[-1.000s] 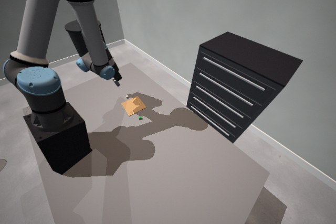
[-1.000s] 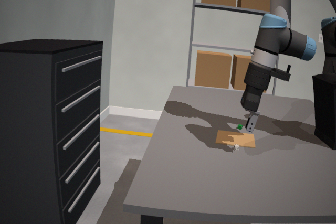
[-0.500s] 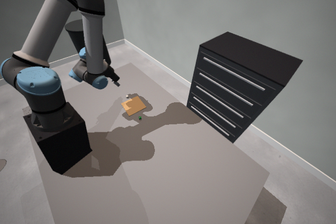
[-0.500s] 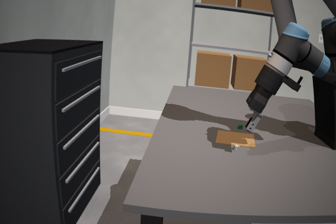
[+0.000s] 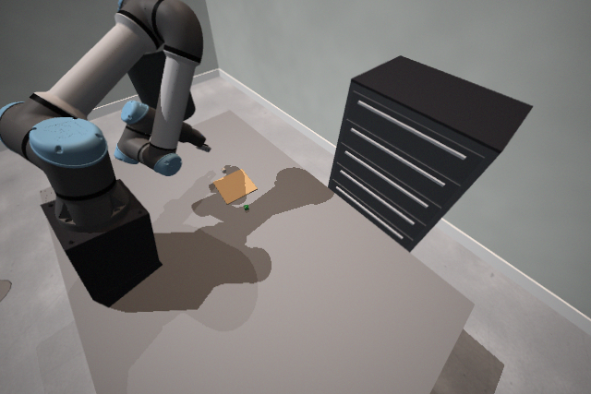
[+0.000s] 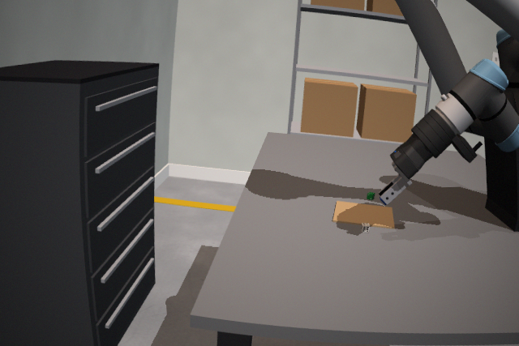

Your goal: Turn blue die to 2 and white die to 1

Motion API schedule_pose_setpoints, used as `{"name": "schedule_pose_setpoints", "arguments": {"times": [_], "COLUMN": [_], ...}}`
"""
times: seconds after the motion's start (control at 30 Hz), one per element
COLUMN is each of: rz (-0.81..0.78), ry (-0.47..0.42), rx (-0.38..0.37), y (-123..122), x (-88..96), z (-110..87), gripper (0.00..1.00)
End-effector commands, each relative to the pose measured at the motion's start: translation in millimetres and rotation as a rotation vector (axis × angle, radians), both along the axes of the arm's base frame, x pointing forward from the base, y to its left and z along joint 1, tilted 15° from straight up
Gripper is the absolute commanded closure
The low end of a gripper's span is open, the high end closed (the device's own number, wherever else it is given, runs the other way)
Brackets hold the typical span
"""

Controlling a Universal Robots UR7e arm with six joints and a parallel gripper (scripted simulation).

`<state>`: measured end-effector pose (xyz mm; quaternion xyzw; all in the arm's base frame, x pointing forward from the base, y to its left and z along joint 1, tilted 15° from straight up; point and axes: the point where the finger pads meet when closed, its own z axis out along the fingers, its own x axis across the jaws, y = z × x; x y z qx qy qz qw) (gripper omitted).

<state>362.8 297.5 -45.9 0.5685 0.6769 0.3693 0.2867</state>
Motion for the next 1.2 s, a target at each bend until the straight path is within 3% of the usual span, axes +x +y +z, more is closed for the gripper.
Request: {"name": "schedule_pose_setpoints", "arguments": {"times": [0.0, 0.57, 1.17], "rz": [-0.005, -0.011, -0.013], "ry": [-0.107, -0.335, -0.369], "rx": [0.023, 0.066, 0.074], "y": [-1.4, -1.7, -2.4], "x": [-3.3, -5.1, -6.1], "z": [-0.5, -2.5, -3.9], "gripper": [0.66, 0.66, 0.66]}}
